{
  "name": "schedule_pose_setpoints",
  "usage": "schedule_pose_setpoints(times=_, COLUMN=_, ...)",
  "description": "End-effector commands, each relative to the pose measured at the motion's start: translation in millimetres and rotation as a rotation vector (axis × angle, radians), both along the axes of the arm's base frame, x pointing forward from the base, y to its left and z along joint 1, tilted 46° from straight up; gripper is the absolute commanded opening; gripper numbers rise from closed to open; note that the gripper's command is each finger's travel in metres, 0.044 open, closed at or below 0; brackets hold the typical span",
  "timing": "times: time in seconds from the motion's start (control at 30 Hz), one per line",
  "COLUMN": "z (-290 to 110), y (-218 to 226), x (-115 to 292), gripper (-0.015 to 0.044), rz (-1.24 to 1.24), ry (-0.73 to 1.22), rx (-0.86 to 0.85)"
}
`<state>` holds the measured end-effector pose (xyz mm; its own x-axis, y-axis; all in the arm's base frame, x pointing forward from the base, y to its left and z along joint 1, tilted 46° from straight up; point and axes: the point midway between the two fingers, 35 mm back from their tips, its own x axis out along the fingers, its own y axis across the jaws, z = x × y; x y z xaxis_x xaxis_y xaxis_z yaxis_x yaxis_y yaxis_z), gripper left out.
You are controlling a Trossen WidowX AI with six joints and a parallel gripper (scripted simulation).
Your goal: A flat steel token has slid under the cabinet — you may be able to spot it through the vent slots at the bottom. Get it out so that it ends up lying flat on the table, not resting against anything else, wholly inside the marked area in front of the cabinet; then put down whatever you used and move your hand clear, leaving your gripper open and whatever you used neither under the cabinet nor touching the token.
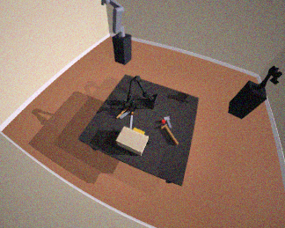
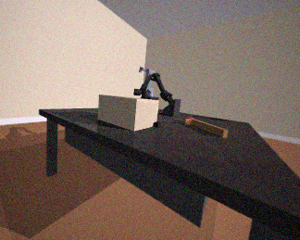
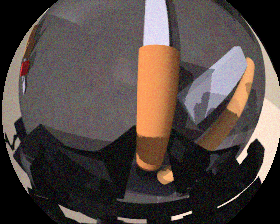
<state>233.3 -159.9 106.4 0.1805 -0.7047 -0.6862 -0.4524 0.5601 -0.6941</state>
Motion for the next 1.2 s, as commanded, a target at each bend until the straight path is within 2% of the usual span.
schedule_pose_setpoints(times=0.0, z=2.4, y=-1.5, x=-5.1, gripper=0.0000, rz=0.004, ry=-0.005, rx=-0.003)
schedule_pose_setpoints(times=0.33, z=4.8, y=-6.5, x=-15.5, gripper=0.0000, rz=0.004, ry=-0.004, rx=-0.004)
schedule_pose_setpoints(times=0.57, z=3.0, y=-6.2, x=-12.7, gripper=0.0184, rz=0.000, ry=0.002, rx=-0.001)
schedule_pose_setpoints(times=0.6, z=3.0, y=-6.2, x=-12.7, gripper=0.0200, rz=0.000, ry=0.002, rx=-0.001)
schedule_pose_setpoints(times=0.73, z=3.1, y=-6.2, x=-12.6, gripper=0.0200, rz=0.000, ry=0.001, rx=-0.001)
schedule_pose_setpoints(times=0.83, z=3.0, y=-6.1, x=-12.6, gripper=0.0270, rz=0.005, ry=-0.004, rx=-0.005)
schedule_pose_setpoints(times=1.17, z=3.0, y=-7.0, x=-12.2, gripper=0.0270, rz=0.001, ry=-0.007, rx=-0.004)
